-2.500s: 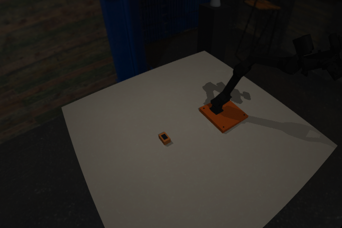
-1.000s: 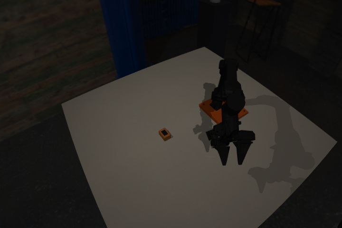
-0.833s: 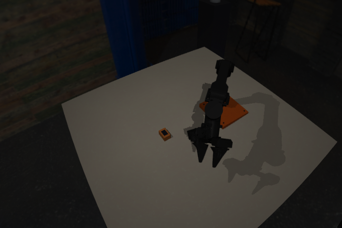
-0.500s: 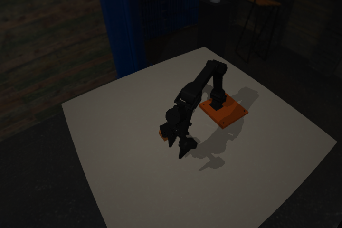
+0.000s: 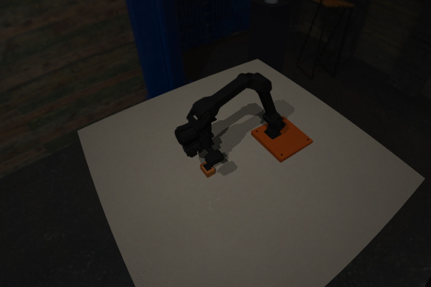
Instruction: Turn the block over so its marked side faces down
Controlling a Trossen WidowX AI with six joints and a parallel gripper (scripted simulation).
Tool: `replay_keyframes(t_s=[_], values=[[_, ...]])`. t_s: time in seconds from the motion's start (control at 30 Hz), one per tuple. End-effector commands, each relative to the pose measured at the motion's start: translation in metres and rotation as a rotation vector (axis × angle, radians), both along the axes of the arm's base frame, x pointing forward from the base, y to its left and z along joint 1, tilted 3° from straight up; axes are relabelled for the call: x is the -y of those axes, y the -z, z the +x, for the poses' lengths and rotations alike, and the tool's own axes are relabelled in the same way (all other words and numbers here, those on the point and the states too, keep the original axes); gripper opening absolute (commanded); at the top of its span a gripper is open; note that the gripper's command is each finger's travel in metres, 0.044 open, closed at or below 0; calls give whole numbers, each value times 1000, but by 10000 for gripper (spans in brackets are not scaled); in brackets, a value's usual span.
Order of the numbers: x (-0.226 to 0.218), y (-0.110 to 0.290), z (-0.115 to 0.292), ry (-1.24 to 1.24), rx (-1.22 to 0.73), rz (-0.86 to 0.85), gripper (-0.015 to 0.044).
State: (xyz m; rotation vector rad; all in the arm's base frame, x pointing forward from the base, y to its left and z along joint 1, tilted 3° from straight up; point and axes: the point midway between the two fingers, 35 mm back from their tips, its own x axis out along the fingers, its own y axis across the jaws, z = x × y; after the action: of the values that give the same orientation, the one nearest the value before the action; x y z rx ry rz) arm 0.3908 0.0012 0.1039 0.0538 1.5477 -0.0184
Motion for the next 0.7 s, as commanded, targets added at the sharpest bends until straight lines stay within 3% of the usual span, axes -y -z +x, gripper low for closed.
replay_keyframes(t_s=[0.0,0.1,0.23,0.67], values=[[5,2,-7,-32,-31,-6,440],[5,4,-7,-32,-31,-6,440],[5,35,-7,-32,-31,-6,440],[6,53,-8,-32,-31,-6,440]])
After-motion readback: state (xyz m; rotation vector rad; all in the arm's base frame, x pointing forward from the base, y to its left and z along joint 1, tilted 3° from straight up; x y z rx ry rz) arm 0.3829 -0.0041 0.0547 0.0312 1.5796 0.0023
